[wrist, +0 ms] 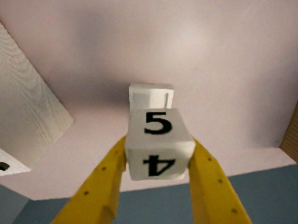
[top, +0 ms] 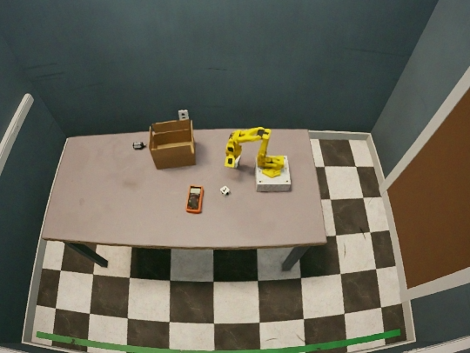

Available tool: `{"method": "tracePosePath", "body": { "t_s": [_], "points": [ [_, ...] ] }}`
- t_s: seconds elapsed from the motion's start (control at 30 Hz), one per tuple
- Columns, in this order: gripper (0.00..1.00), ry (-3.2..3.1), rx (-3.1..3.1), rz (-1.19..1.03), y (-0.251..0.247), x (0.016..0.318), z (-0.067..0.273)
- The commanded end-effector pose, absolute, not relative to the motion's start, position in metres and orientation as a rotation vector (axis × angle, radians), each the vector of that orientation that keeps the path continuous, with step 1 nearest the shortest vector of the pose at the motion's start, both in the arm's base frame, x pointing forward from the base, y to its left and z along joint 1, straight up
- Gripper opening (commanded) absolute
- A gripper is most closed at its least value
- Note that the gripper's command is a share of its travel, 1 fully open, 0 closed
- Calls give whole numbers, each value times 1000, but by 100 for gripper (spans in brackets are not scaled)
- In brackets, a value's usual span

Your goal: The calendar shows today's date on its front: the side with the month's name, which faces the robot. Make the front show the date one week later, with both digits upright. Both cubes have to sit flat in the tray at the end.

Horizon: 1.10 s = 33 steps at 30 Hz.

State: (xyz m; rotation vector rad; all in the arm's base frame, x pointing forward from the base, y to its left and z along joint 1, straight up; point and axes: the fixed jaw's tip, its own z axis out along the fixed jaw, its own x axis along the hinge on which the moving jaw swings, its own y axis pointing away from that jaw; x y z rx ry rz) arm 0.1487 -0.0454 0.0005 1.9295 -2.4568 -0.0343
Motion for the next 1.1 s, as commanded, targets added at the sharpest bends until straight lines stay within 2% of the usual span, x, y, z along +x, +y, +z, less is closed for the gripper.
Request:
{"method": "tracePosePath", "body": {
  "t_s": [0.0, 0.47, 1.07],
  "points": [
    [0, -2394, 2009, -32, -36, 160, -2],
    [0, -2138, 2278, -27, 3, 187, -16],
    [0, -2115, 2299, -27, 7, 189, -18]
  ]
}}
